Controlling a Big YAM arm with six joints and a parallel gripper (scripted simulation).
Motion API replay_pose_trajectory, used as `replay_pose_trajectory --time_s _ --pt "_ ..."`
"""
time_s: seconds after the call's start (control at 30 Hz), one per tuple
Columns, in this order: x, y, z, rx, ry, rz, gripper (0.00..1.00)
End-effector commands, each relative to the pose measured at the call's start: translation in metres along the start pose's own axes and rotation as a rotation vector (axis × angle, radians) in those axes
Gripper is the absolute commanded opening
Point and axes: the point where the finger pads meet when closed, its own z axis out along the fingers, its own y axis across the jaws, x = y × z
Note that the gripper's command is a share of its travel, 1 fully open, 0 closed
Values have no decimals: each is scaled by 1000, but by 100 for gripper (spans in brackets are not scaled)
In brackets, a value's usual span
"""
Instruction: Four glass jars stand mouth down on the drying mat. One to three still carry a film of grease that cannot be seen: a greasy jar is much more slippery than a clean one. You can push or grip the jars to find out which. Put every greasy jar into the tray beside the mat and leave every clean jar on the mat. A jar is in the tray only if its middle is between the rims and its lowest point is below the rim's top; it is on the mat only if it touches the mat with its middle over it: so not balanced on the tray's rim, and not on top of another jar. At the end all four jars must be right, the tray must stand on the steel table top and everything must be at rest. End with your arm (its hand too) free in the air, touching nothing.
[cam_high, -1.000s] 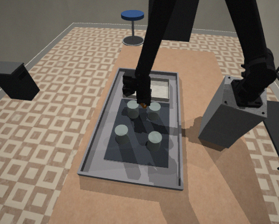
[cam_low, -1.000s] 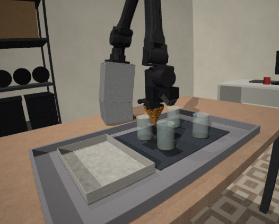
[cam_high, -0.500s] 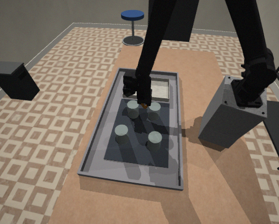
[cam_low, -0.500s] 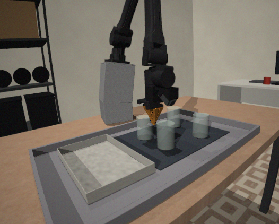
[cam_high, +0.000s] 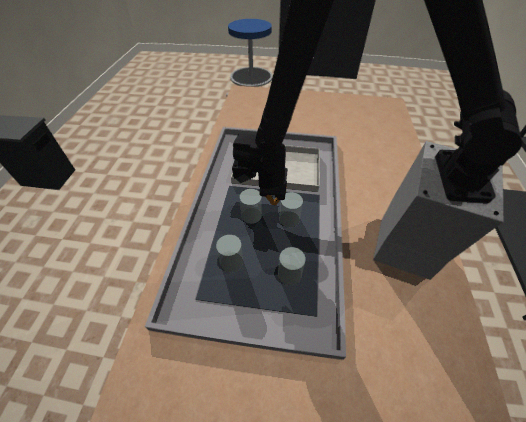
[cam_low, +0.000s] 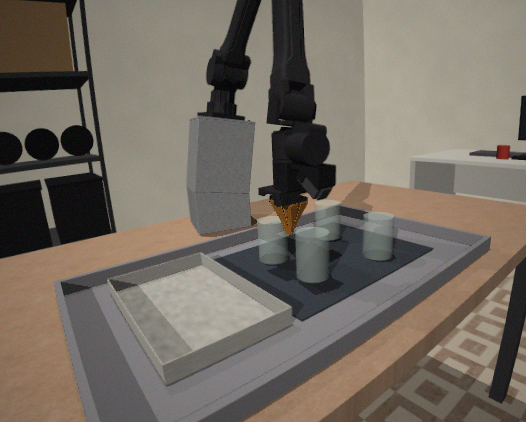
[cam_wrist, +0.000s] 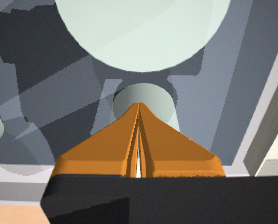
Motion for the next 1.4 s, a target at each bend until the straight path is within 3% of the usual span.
replay_pose_trajectory --time_s 0.0,1.37 --pt "-11 0 -8 3 -32 -7 0" --pt "-6 0 -7 3 -32 -7 0"
